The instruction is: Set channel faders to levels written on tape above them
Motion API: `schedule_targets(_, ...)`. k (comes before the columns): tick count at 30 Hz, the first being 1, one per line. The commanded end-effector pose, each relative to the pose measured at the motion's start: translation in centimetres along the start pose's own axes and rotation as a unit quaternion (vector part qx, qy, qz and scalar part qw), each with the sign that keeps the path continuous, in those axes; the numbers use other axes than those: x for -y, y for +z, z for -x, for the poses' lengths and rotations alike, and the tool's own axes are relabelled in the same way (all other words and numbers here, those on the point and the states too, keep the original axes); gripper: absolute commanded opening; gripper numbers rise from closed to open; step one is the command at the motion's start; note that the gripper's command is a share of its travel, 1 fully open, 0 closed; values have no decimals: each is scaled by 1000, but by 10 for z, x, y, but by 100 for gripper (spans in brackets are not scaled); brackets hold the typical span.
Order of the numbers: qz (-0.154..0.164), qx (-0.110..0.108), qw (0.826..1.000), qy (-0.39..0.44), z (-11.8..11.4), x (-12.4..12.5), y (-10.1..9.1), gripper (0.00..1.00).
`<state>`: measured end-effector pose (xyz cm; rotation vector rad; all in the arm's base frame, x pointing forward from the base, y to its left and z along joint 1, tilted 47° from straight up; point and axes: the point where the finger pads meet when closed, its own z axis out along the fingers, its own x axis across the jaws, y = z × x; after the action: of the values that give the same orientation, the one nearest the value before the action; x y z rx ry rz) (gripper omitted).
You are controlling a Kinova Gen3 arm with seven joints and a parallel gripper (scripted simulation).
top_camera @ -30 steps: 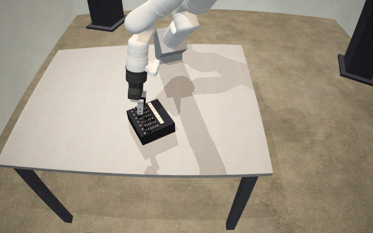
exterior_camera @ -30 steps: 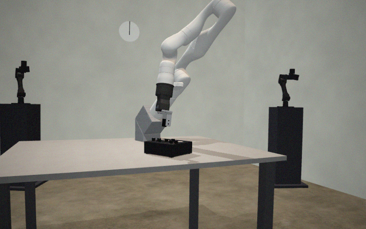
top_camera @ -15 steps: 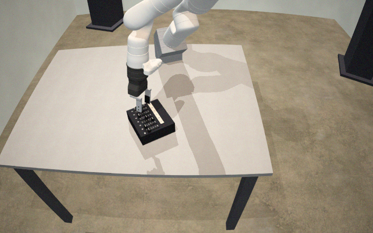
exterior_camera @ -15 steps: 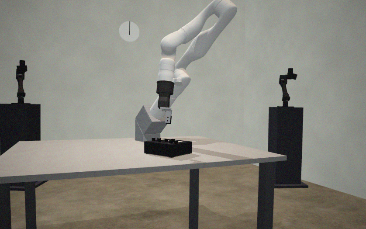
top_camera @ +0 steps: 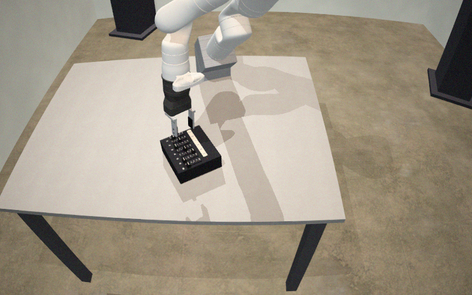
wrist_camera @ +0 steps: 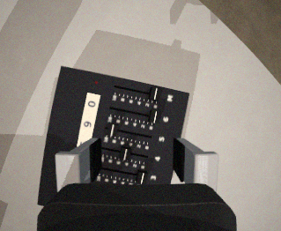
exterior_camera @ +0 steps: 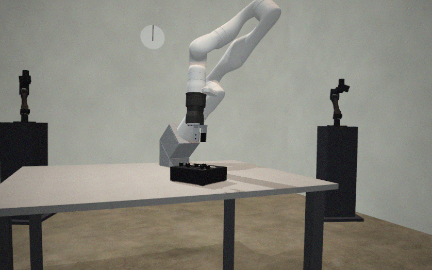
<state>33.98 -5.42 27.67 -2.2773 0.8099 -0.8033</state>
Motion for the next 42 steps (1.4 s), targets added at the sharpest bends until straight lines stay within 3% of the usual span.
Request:
schedule_targets(1, 2, 2, 1000, 28, -1, 0, -3, 100)
schedule_targets(13, 7, 23, 982, 186, 6, -5, -14, 100)
schedule_targets(24, 14, 35, 962, 272, 11, -9, -21, 100)
schedule_targets(42, 23, 44, 937, 347, 15, -13, -26, 100)
